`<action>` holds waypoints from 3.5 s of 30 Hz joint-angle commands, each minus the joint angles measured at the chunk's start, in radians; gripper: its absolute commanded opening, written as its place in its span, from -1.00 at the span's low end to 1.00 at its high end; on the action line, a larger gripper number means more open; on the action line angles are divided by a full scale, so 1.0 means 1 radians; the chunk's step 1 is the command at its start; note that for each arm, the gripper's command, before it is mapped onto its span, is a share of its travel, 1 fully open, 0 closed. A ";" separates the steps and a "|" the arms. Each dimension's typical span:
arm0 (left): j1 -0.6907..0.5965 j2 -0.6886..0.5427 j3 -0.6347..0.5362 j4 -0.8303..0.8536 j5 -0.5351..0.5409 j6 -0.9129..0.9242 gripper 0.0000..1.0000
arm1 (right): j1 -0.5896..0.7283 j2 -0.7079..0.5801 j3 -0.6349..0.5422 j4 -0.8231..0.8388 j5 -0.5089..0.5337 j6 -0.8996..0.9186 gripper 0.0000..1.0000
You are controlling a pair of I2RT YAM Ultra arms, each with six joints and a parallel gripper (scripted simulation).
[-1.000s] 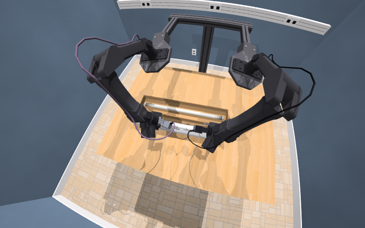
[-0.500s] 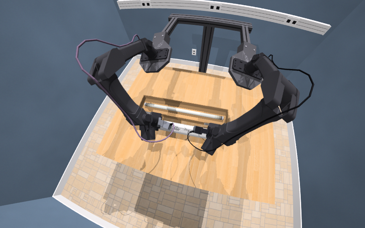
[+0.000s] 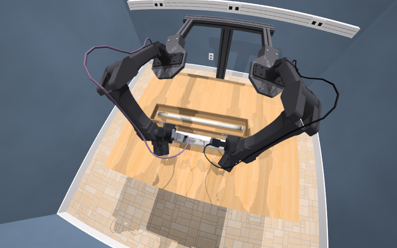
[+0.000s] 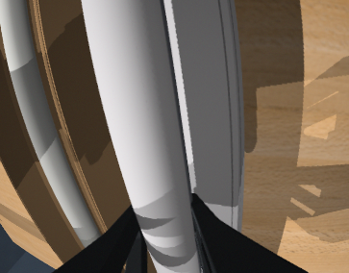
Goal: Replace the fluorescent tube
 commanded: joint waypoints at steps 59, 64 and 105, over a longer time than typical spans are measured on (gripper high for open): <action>0.022 0.186 0.378 -0.331 0.080 -0.009 -0.78 | -0.011 0.186 0.383 -0.341 -0.071 0.024 -0.78; 0.034 0.193 0.391 -0.321 0.083 -0.007 -0.78 | -0.020 0.187 0.396 -0.331 -0.074 0.020 -0.78; 0.009 0.153 0.403 -0.367 0.083 -0.016 -0.02 | -0.005 0.145 0.409 -0.379 -0.073 0.026 -0.02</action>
